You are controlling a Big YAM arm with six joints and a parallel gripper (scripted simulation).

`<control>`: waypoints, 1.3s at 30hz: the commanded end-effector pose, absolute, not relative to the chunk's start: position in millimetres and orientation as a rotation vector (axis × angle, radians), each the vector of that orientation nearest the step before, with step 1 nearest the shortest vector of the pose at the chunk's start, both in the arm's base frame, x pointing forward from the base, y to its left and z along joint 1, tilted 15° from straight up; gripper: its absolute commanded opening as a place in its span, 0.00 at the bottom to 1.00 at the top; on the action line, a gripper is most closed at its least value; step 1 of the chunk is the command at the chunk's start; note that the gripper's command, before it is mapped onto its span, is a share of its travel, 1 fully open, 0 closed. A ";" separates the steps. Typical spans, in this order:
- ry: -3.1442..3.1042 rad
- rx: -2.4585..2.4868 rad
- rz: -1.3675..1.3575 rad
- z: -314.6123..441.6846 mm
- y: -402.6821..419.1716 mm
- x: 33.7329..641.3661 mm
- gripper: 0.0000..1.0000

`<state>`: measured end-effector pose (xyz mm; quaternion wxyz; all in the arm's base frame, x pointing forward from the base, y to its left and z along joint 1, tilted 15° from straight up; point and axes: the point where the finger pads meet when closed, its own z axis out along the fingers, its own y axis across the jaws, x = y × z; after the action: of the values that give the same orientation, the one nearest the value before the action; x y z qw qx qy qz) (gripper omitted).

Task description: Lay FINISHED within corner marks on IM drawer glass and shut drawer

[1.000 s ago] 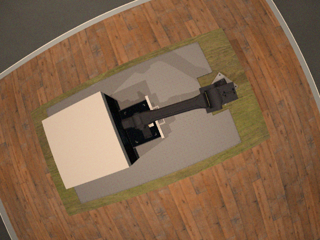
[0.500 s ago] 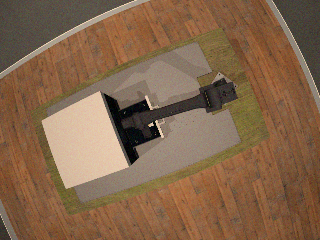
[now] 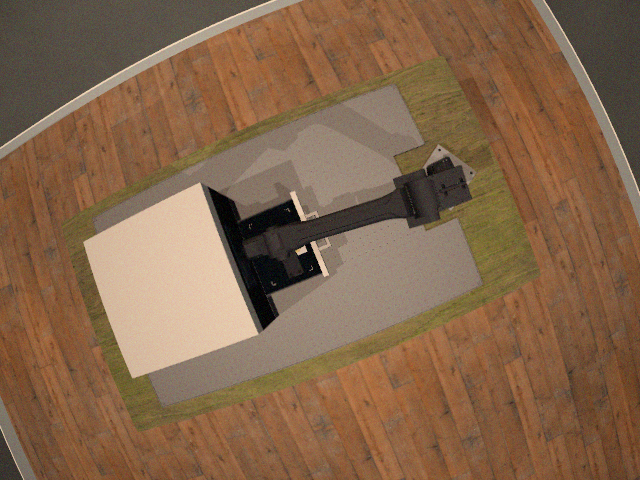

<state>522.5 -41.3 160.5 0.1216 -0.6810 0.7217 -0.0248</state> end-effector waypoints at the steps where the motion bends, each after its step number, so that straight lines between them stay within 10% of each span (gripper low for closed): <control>1: 2.069 -1.966 -0.143 180.0 -39.1 550.3 0.78; 39: 2.072 -1.953 -0.154 158.2 -41.2 573.1 0.78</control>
<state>550.3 -37.4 132.3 0.1231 -0.6818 0.7206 -0.0269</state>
